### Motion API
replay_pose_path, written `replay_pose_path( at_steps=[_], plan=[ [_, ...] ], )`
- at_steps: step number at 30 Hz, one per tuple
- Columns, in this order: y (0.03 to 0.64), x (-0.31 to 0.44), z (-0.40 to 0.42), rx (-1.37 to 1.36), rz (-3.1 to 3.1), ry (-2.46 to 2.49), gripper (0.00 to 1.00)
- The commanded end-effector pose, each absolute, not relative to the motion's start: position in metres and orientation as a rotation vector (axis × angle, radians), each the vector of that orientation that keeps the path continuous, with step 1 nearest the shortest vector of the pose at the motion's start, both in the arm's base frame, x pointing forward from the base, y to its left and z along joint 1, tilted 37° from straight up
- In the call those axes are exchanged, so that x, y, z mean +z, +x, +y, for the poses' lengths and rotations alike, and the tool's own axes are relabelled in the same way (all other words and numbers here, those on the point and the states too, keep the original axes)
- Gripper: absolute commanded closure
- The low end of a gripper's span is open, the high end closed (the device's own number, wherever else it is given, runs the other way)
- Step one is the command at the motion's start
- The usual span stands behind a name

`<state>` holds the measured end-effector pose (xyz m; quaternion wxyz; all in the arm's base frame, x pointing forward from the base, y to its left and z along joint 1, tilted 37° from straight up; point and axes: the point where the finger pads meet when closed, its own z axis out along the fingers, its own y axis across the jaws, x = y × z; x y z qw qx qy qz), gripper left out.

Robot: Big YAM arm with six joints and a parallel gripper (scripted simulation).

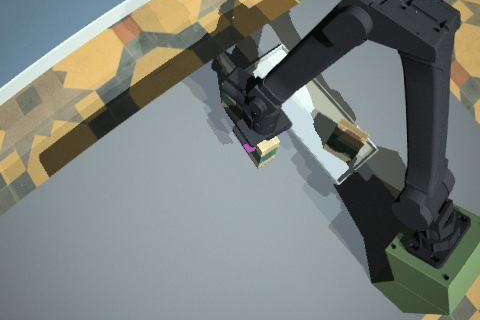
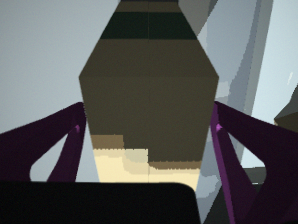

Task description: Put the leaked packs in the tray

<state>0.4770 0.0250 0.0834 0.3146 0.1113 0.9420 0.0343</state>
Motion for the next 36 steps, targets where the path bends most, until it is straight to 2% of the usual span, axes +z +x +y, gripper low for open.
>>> replay_pose_path(
  at_steps=[1, 4, 5, 36],
  plan=[
    [0.4860, 0.0950, 0.0179, 0.088, 2.452, 0.295, 0.22],
    [0.4860, 0.0950, 0.0179, 0.088, 2.452, 0.295, 0.22],
    [0.4860, 0.0950, 0.0179, 0.088, 2.452, 0.295, 0.76],
    [0.4851, 0.0940, 0.0176, 0.087, 2.454, 0.298, 0.76]
  ],
)
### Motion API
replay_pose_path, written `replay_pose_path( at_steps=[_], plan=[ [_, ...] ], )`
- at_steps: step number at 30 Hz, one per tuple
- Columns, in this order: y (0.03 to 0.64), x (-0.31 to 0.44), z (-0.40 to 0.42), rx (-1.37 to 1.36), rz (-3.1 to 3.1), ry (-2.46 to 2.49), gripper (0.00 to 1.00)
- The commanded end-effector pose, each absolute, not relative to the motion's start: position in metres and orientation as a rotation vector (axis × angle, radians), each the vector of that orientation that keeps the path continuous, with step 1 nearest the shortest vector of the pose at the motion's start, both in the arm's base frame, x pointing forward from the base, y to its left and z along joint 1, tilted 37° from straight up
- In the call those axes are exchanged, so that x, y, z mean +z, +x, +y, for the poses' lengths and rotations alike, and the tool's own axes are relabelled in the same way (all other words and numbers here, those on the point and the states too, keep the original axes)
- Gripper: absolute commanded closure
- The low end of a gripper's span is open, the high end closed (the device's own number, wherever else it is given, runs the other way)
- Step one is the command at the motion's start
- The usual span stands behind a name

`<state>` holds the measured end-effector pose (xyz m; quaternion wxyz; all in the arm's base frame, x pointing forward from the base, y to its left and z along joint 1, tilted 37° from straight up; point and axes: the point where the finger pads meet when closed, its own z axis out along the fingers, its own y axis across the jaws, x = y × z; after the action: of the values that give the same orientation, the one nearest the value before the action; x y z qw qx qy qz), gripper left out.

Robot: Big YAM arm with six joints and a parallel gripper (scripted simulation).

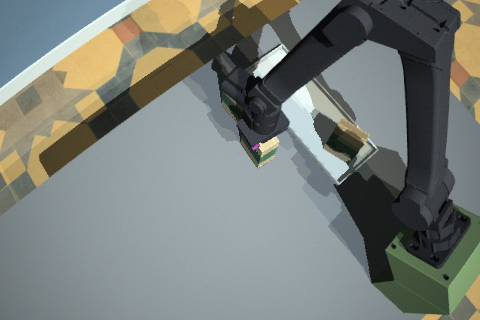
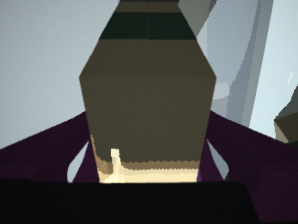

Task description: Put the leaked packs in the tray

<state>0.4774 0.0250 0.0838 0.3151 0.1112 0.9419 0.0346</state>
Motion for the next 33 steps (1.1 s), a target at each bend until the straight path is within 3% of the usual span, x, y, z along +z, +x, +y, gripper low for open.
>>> replay_pose_path(
  at_steps=[1, 19, 20, 33],
  plan=[
    [0.4851, 0.0940, 0.0176, 0.087, 2.454, 0.298, 0.76],
    [0.4851, 0.0940, 0.0176, 0.087, 2.454, 0.298, 0.76],
    [0.4851, 0.0940, 0.0176, 0.087, 2.454, 0.298, 0.22],
    [0.4851, 0.0940, 0.0176, 0.087, 2.454, 0.298, 0.22]
  ],
)
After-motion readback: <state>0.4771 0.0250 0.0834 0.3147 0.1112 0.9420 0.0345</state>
